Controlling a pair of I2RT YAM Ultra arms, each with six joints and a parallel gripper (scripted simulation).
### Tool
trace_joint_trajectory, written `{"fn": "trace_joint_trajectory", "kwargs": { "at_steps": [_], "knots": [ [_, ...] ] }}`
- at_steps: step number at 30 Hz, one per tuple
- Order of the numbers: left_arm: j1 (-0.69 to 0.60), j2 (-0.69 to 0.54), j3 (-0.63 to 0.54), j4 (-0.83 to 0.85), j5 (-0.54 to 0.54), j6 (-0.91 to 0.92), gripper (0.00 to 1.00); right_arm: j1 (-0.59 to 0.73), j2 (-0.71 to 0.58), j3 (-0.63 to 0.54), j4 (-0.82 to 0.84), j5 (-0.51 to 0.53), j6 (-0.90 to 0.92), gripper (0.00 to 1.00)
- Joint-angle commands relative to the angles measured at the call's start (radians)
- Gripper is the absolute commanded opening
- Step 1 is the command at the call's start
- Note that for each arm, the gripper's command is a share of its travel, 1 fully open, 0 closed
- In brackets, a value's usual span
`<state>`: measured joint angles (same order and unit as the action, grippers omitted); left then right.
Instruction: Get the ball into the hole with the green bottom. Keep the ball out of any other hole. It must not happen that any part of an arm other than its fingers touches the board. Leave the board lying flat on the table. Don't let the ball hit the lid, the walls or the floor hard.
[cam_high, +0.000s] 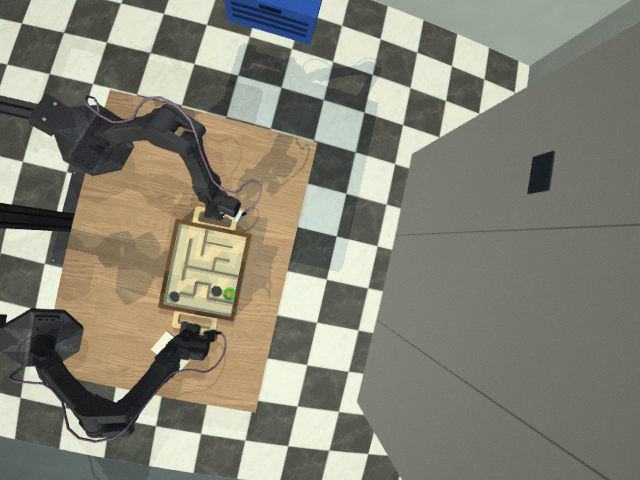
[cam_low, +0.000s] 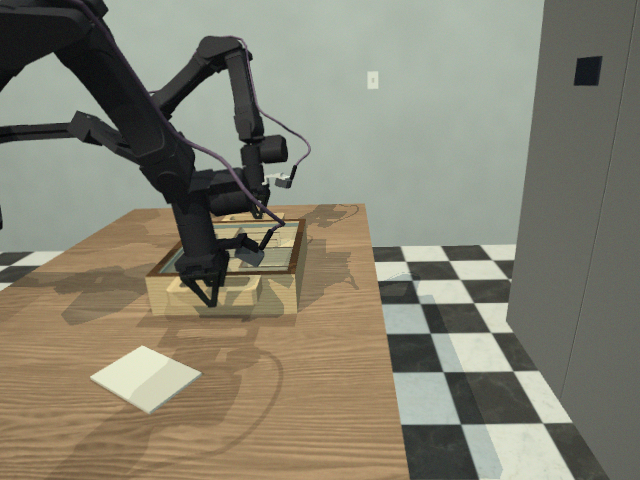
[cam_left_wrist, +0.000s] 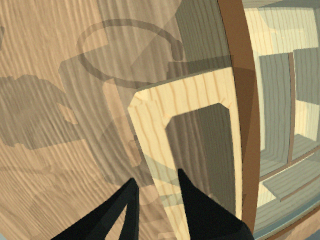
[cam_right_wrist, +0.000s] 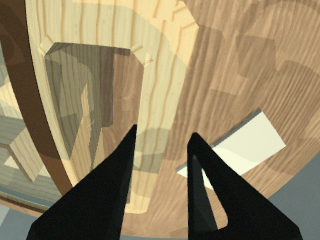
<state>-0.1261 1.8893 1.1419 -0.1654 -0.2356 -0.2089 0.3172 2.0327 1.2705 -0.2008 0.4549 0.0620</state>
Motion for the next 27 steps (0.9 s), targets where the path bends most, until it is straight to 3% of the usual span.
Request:
{"fn": "trace_joint_trajectory", "kwargs": {
  "at_steps": [1,3,22,27],
  "knots": [
    [0.017,-0.040,0.028,-0.014,-0.062,0.009,0.39,0.005,-0.047,0.033,0.014,0.054,0.009,0.39],
    [-0.018,-0.054,-0.026,-0.029,-0.043,0.009,0.39,0.005,-0.047,0.033,0.014,0.054,0.009,0.39],
    [-0.056,-0.226,-0.059,-0.170,-0.052,-0.036,0.39,0.005,-0.047,0.033,0.014,0.054,0.009,0.39],
    [-0.058,-0.208,-0.041,-0.173,-0.035,-0.038,0.39,0.005,-0.047,0.033,0.014,0.054,0.009,0.39]
  ]
}}
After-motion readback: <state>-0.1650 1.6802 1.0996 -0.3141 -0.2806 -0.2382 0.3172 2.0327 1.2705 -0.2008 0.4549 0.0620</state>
